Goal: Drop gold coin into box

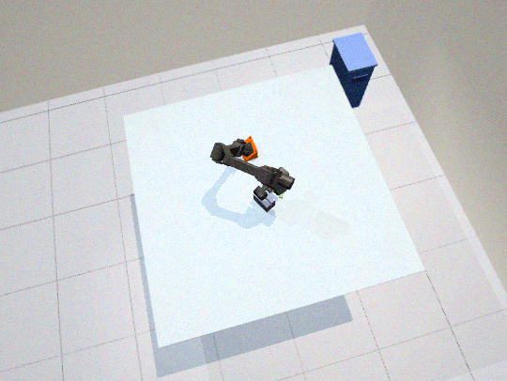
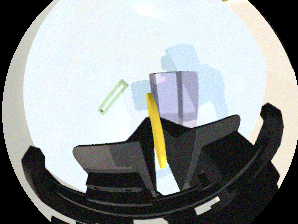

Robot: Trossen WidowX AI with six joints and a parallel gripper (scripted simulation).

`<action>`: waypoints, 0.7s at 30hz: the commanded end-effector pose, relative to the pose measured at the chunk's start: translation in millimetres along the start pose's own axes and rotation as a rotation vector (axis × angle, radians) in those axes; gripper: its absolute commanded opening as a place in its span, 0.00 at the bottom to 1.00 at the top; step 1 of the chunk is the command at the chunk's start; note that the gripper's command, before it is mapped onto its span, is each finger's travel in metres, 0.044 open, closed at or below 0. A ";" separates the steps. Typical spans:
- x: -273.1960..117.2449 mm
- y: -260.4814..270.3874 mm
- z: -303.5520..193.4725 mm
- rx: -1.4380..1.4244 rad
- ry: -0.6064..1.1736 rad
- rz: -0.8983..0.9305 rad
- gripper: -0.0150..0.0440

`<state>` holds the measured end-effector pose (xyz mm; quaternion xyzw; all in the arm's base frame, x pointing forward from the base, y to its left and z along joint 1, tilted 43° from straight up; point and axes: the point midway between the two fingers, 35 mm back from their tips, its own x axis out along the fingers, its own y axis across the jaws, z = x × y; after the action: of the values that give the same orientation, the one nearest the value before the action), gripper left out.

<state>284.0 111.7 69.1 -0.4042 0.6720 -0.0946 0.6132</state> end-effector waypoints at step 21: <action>0.8 -37.6 -5.2 0.003 0.003 -0.005 0.25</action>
<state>296.0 83.9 94.6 -0.4050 0.6709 -0.0973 0.6135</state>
